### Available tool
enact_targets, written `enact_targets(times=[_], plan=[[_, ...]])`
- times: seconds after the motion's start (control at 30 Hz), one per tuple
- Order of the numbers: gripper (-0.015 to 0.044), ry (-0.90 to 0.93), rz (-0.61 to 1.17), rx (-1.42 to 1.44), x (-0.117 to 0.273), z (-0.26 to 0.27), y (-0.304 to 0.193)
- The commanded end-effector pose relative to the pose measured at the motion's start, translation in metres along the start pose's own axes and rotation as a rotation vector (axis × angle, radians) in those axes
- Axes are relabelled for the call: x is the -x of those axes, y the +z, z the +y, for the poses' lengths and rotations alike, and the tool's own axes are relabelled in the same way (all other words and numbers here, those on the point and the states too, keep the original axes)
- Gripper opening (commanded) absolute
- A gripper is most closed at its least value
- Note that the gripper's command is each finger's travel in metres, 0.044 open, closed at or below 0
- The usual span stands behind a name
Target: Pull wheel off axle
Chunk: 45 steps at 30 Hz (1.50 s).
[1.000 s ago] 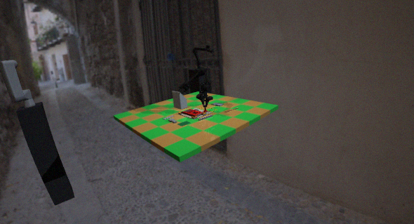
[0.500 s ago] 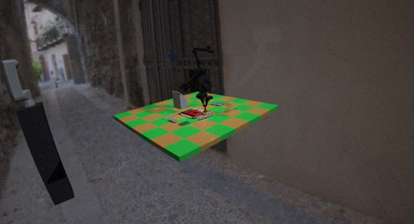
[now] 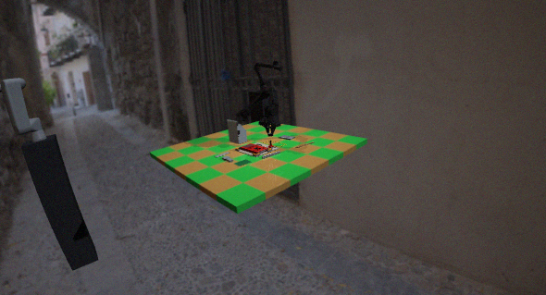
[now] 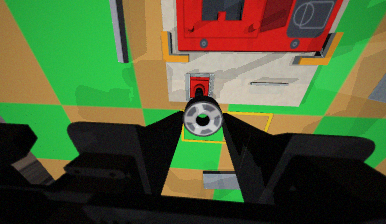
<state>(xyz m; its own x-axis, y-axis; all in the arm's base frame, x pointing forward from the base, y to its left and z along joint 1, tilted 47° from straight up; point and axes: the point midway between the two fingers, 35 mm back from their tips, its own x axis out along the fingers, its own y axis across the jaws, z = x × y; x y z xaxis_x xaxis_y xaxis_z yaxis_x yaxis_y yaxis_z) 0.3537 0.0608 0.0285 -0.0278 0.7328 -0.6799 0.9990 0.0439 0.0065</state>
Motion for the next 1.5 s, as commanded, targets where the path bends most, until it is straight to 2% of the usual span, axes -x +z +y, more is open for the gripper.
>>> enact_targets(times=[0.0,0.93,1.3,1.47], plan=[[0.0,-0.003,0.001,-0.001,0.0,-0.006,-0.012],[0.0,-0.006,0.002,0.002,0.005,-0.052,-0.083],[0.0,-0.006,0.002,0.003,-0.019,-0.052,-0.082],[0.0,-0.006,0.0,0.003,-0.043,-0.05,-0.082]])
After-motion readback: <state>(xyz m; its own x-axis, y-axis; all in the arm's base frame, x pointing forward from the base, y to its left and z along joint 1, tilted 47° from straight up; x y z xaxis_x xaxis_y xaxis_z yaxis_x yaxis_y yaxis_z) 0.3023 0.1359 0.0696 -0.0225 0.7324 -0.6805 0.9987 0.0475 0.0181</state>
